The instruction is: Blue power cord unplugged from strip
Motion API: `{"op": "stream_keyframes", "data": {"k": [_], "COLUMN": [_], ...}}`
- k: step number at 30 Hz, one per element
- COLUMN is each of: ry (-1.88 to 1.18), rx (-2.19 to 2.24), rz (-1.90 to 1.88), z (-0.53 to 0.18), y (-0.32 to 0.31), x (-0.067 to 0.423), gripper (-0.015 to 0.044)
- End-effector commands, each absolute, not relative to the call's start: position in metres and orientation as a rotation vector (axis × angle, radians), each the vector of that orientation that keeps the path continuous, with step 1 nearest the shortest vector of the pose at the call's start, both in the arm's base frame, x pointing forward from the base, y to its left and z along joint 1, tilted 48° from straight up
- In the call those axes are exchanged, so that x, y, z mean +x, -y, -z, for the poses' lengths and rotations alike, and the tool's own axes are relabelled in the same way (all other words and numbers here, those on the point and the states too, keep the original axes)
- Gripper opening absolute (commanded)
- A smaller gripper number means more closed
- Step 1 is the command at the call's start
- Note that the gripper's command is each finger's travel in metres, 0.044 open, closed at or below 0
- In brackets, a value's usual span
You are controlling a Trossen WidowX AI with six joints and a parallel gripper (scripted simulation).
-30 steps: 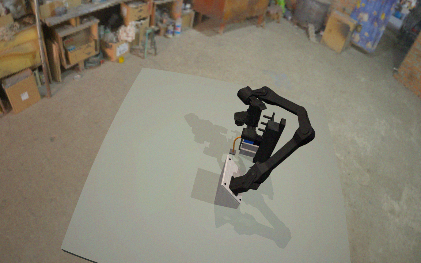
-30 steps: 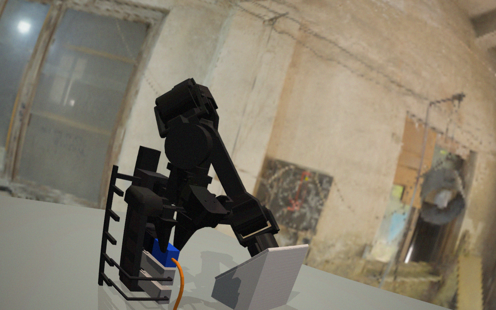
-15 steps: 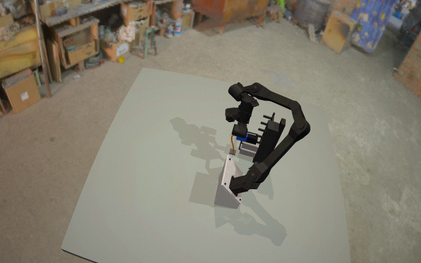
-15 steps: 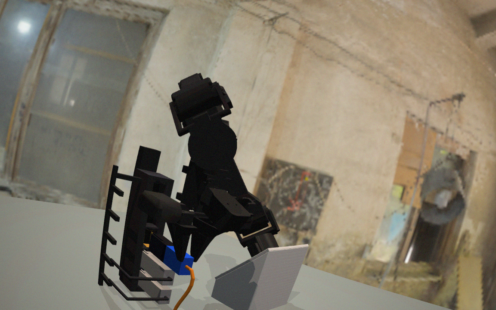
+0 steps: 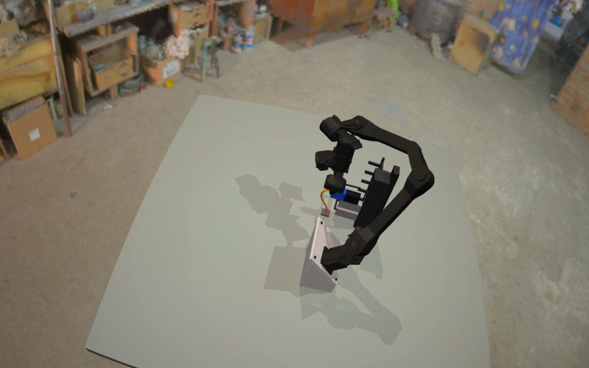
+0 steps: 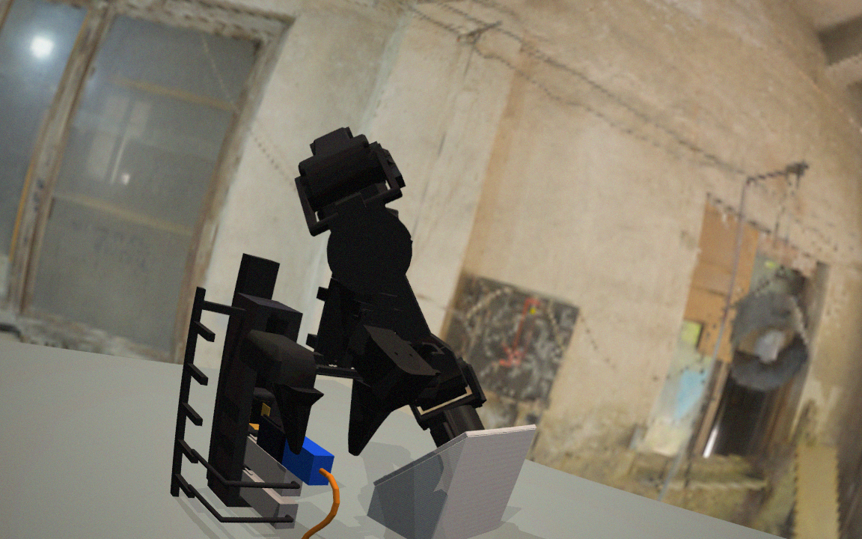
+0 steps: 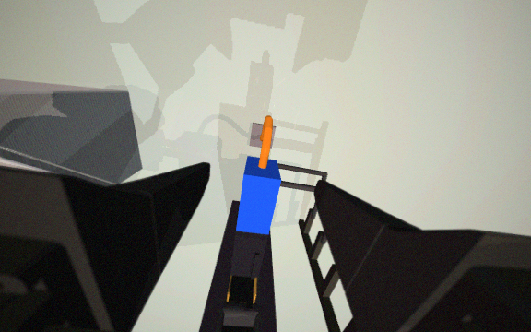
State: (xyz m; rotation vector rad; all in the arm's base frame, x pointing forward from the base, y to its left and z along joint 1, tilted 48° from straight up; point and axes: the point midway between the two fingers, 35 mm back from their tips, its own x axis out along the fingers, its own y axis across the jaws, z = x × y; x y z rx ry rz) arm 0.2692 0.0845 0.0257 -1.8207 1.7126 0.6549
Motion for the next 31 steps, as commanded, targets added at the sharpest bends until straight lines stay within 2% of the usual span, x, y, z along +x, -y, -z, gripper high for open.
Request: {"op": "stream_keyframes", "data": {"k": [1, 6, 31], "ry": [-1.708, -1.707, -1.707], "rx": [-1.819, -1.818, -1.818], "rz": [-0.657, -0.657, -0.657], "z": [-0.016, 0.008, 0.008], "y": [-0.100, -0.133, -0.133], "x": [0.271, 0.269, 0.269], "gripper": [0.0440, 0.0440, 0.0440]}}
